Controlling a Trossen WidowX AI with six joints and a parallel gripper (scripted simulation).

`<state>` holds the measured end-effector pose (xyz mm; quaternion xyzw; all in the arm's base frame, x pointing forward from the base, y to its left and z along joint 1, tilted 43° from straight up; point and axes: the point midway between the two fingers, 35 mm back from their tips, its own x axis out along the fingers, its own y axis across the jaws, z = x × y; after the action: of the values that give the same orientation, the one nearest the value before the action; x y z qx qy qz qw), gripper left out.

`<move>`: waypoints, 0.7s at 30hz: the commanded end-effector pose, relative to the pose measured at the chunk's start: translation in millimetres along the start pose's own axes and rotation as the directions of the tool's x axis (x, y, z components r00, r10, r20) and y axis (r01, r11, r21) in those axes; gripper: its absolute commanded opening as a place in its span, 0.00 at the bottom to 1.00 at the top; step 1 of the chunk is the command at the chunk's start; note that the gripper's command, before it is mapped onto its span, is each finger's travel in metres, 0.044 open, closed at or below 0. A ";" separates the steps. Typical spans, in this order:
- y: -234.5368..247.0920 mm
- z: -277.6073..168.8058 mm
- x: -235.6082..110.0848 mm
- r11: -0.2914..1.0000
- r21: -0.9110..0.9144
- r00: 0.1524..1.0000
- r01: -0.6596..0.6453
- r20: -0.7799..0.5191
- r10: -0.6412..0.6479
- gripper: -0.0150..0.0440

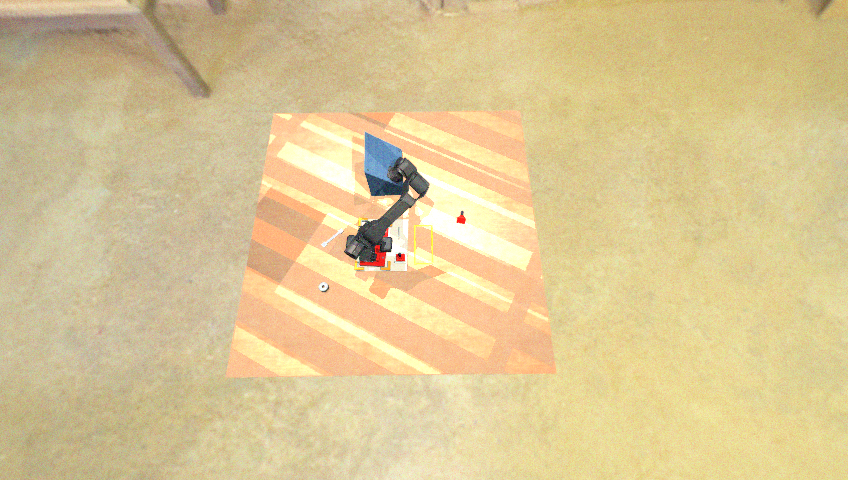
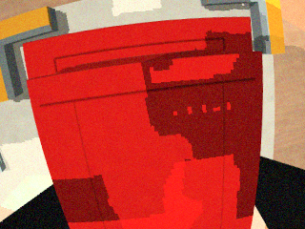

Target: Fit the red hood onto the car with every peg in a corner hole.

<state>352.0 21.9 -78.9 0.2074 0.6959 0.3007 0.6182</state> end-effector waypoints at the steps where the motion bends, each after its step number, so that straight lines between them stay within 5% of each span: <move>1: -0.7 1.4 1.1 1.000 -0.006 1.000 0.005 0.003 -0.005 0.25; 21: 0.0 1.3 11.0 1.000 -0.004 1.000 0.003 0.003 -0.003 0.25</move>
<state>352.5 24.7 -83.1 0.2050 0.6946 0.2999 0.6209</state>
